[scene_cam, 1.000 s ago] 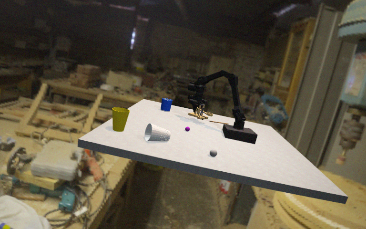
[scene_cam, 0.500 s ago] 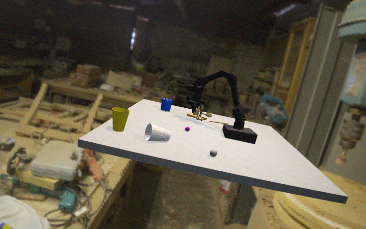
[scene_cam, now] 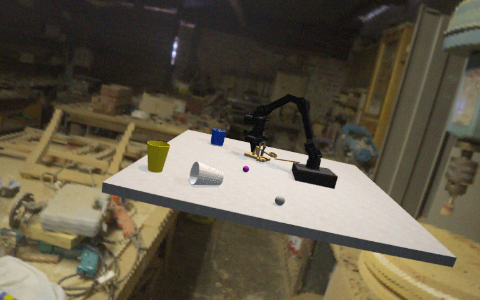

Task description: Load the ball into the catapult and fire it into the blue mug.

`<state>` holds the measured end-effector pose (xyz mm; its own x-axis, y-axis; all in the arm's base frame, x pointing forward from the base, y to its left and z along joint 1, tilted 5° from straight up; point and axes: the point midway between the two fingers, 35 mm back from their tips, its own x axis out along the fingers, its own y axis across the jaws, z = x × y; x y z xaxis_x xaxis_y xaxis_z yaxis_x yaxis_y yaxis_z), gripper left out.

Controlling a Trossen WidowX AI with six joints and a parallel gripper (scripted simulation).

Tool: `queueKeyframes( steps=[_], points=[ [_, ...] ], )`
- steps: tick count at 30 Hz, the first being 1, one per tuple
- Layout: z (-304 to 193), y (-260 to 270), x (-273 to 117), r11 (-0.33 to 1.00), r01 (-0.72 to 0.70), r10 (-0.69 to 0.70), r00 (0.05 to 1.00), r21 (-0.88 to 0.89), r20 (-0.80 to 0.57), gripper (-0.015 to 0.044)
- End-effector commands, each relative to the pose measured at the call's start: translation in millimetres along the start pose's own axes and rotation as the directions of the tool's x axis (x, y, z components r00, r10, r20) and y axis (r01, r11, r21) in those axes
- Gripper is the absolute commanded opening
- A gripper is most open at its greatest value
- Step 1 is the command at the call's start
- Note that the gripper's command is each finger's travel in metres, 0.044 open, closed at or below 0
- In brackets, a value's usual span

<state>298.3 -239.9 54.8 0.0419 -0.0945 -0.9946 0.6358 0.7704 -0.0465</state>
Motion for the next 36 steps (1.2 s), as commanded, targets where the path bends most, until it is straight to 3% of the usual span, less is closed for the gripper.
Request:
queueKeyframes(
  steps=[1, 9, 22, 26, 30, 36],
  points=[
    [0.8, -0.2, 1.8, 1.0, 0.001, -0.001, 1.0, -0.003, 0.009, 0.0],
    [-0.3, 0.1, 5.0, 1.0, 0.0, 0.0, 1.0, 0.0, -0.001, 0.0],
    [-0.3, 0.1, 5.0, 1.0, 0.0, 0.0, 1.0, 0.0, -0.001, 0.0341],
    [3.3, 0.4, -35.4, 1.0, 0.0, 0.0, 1.0, 0.0, -0.001, 0.044],
    [-1.1, 0.4, -91.4, 1.0, -0.001, 0.001, 1.0, 0.0, -0.003, 0.044],
    [0.9, 0.3, -80.3, 1.0, -0.001, 0.001, 1.0, -0.003, -0.003, 0.044]
  ],
)
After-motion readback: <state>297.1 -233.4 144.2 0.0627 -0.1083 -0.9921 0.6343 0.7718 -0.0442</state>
